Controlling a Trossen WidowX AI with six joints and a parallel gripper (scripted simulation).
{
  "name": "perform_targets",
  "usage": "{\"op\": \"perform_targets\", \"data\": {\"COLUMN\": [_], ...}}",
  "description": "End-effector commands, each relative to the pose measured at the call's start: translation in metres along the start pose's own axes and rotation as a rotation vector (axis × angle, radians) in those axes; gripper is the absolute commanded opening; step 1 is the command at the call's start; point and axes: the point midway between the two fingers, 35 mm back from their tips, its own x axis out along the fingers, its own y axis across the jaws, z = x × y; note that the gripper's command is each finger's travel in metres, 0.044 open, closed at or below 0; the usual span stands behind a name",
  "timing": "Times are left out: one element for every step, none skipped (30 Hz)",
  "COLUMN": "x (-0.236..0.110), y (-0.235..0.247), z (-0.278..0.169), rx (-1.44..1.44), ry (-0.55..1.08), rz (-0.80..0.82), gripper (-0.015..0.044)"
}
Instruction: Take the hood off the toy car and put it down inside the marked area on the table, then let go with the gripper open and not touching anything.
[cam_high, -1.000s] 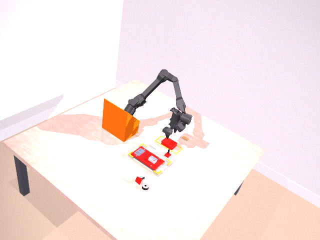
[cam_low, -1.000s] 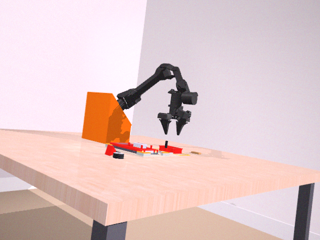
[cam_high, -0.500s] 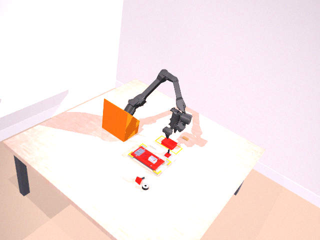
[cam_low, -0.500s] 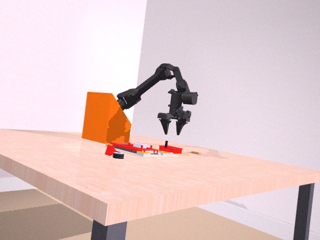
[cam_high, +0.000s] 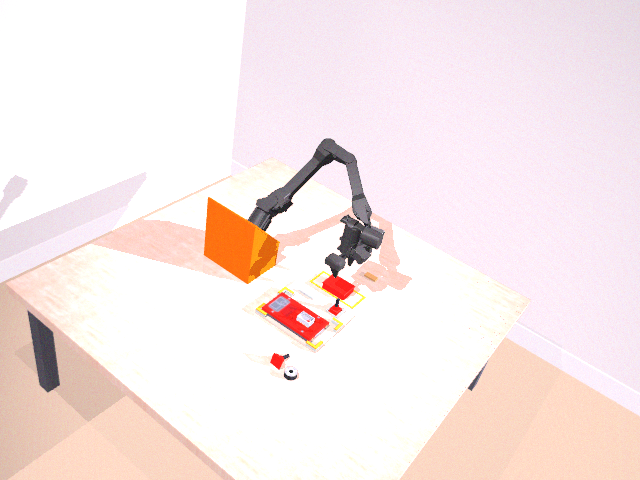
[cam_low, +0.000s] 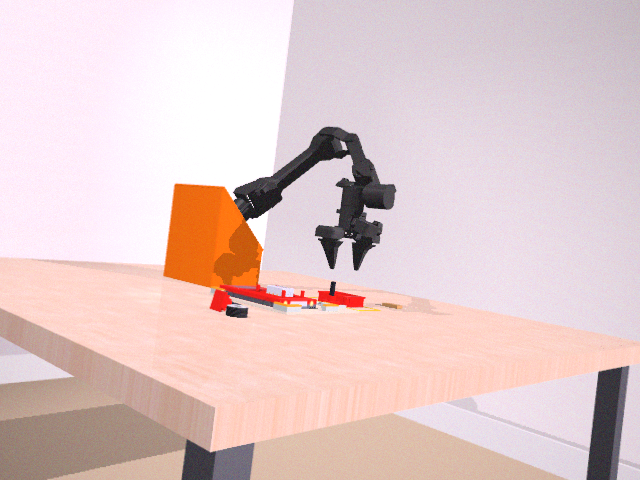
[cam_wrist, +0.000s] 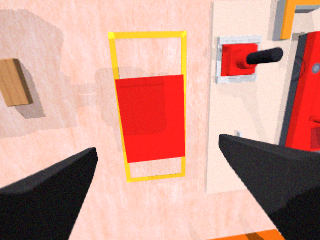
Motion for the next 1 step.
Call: {"op": "perform_targets", "data": {"x": [0.0], "y": [0.0005], "z": [-0.0002], "rx": [-0.004], "ry": [0.002], "rz": [0.003], "gripper": [0.044]}}
